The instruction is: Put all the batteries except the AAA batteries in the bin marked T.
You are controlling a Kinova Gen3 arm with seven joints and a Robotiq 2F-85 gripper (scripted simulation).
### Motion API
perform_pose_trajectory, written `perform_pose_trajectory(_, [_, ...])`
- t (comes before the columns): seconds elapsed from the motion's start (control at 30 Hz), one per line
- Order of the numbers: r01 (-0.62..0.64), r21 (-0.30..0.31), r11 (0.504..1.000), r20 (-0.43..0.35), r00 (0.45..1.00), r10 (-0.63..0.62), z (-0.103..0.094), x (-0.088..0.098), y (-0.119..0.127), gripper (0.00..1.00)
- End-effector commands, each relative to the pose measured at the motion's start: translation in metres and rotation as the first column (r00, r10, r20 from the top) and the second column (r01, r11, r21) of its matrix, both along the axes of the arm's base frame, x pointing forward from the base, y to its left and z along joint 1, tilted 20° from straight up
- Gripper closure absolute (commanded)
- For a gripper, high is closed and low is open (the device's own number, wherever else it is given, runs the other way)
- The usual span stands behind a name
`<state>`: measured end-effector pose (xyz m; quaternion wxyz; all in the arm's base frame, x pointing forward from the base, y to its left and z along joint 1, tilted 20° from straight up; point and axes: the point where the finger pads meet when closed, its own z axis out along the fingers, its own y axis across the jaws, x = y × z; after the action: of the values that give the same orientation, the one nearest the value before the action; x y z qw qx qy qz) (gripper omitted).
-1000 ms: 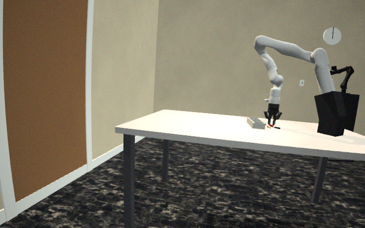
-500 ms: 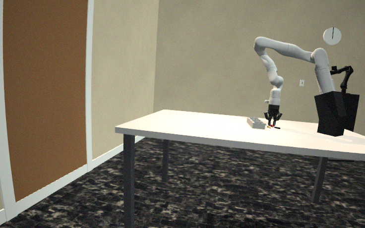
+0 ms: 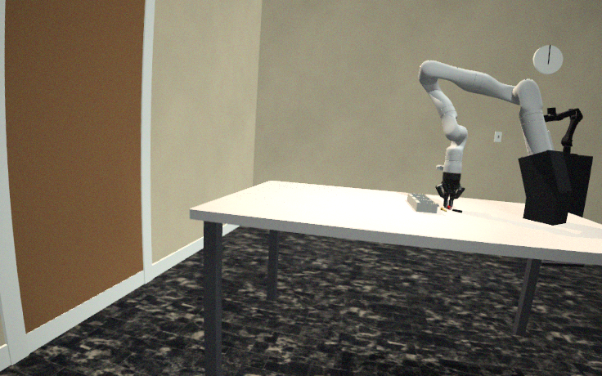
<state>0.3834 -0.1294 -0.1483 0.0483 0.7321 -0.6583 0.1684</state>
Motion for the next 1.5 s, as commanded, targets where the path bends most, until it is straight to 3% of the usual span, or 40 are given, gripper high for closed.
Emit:
perform_pose_trajectory(0.0, [0.0,0.0,1.0,0.001,1.0,0.0,0.0,0.001,0.0,0.91])
perform_pose_trajectory(0.6, [0.0,0.0,1.0,0.001,1.0,0.0,0.0,0.001,0.0,0.91])
perform_pose_trajectory(1.27, [0.0,0.0,1.0,0.001,1.0,0.0,0.057,-0.011,0.018,0.91])
perform_pose_trajectory(1.47, [0.0,0.0,1.0,0.001,1.0,0.0,0.057,-0.011,0.018,0.91])
